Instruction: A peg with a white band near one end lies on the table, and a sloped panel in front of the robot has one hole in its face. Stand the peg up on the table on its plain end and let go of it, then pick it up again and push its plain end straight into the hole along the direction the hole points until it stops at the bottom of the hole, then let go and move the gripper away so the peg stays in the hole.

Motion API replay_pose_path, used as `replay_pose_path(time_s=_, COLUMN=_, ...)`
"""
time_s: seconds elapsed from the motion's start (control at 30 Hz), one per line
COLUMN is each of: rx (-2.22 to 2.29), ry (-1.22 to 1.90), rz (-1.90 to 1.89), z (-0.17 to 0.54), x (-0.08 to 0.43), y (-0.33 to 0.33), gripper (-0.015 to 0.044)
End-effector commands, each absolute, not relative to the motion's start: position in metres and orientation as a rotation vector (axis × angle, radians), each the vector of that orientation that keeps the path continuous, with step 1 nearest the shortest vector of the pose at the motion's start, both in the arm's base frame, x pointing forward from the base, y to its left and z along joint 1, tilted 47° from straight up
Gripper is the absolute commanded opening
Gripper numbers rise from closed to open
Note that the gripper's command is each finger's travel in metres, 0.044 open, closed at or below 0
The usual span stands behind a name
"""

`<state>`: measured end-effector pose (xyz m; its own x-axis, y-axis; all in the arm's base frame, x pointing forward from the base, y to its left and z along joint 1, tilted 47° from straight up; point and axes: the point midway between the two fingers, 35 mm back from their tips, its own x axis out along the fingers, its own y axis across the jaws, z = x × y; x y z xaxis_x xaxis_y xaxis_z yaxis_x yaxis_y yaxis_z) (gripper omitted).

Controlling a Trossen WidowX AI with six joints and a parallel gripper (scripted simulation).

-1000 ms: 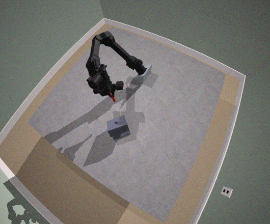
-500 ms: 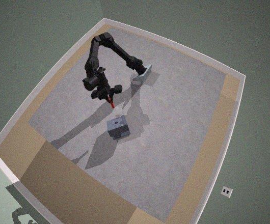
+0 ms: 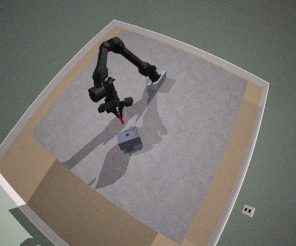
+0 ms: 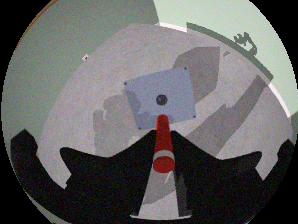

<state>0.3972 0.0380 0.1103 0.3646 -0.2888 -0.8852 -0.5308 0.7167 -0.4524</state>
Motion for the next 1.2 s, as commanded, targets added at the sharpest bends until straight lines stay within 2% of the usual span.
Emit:
replay_pose_path(time_s=0.0, rx=-0.807, ry=1.217, rz=0.189, z=0.102, x=0.404, y=0.037, gripper=0.0000)
replay_pose_path(time_s=1.17, rx=-0.801, ry=1.203, rz=0.190, z=0.058, x=0.426, y=0.024, gripper=0.0000)
